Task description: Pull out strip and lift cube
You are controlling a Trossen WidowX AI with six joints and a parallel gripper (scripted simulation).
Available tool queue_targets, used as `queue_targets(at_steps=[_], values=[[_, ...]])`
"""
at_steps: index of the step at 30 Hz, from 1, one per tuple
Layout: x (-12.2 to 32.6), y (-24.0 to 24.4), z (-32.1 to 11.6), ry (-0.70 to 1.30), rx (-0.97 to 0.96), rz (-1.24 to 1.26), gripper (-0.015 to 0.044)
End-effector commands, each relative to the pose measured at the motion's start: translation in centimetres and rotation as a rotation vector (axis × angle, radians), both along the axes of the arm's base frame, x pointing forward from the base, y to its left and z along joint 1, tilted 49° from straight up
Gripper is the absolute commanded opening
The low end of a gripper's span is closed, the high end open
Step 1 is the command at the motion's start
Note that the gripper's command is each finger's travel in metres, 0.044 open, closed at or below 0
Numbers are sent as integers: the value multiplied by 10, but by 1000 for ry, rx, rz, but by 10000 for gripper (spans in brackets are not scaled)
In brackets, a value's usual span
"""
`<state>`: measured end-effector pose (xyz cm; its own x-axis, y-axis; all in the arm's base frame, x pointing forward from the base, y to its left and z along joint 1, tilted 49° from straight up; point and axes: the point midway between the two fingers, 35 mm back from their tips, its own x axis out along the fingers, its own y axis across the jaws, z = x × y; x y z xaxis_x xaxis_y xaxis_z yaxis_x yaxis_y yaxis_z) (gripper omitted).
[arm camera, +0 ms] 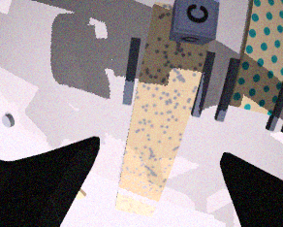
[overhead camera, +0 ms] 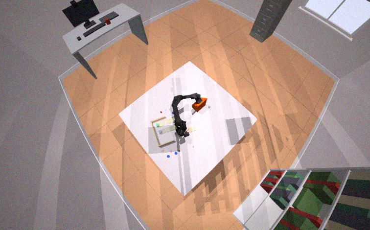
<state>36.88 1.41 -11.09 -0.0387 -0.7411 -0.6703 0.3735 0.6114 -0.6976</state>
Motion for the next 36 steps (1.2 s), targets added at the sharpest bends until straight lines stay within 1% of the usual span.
queue_targets(at_steps=[1, 23, 30, 36], values=[[13, -4, 6, 2, -5, 7, 440], [84, -24, 43, -1, -7, 7, 440], [85, -31, 37, -1, -7, 7, 256], [85, -38, 31, -1, -7, 7, 250]])
